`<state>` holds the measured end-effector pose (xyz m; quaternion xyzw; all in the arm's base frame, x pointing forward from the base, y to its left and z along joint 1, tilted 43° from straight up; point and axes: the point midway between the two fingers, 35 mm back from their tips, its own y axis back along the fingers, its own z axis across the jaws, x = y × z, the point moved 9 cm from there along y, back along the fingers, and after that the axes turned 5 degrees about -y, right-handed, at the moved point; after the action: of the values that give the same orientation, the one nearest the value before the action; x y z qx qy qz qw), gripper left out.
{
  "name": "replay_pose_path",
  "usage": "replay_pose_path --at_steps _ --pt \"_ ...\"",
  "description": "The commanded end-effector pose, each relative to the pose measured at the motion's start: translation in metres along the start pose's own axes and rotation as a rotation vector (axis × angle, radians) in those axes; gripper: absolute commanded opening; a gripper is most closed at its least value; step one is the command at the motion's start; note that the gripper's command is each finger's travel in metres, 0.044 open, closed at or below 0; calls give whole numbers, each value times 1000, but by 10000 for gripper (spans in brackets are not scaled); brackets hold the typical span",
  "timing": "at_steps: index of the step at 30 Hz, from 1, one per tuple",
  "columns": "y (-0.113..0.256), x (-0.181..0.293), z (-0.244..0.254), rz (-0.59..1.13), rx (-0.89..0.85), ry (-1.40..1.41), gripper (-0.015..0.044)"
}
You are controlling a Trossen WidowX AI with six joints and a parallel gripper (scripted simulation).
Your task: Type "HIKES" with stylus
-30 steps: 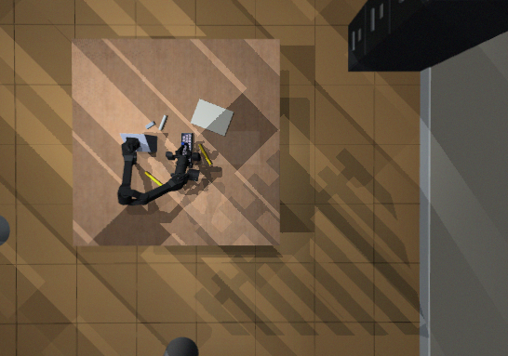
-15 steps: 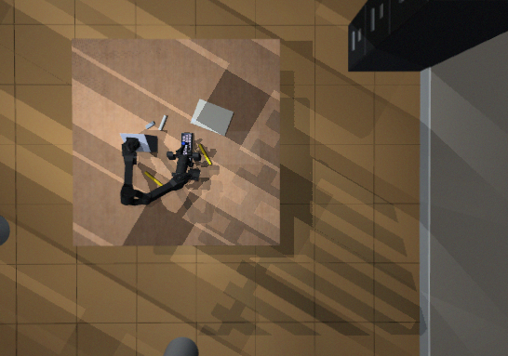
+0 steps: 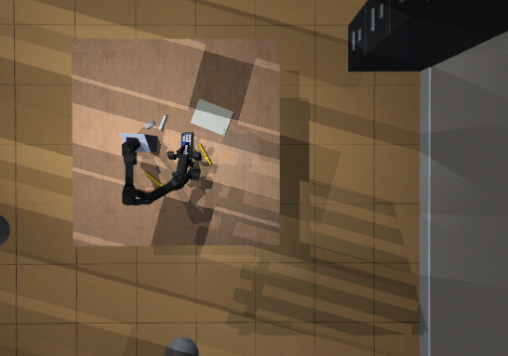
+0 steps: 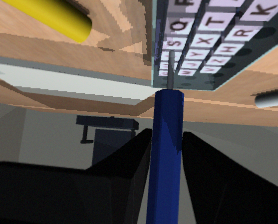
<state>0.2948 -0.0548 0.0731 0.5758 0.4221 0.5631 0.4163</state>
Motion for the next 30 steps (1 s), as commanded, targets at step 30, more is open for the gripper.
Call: replay_pose_path --at_steps 30 --pt "1 2 0 -2 -1 7 81"
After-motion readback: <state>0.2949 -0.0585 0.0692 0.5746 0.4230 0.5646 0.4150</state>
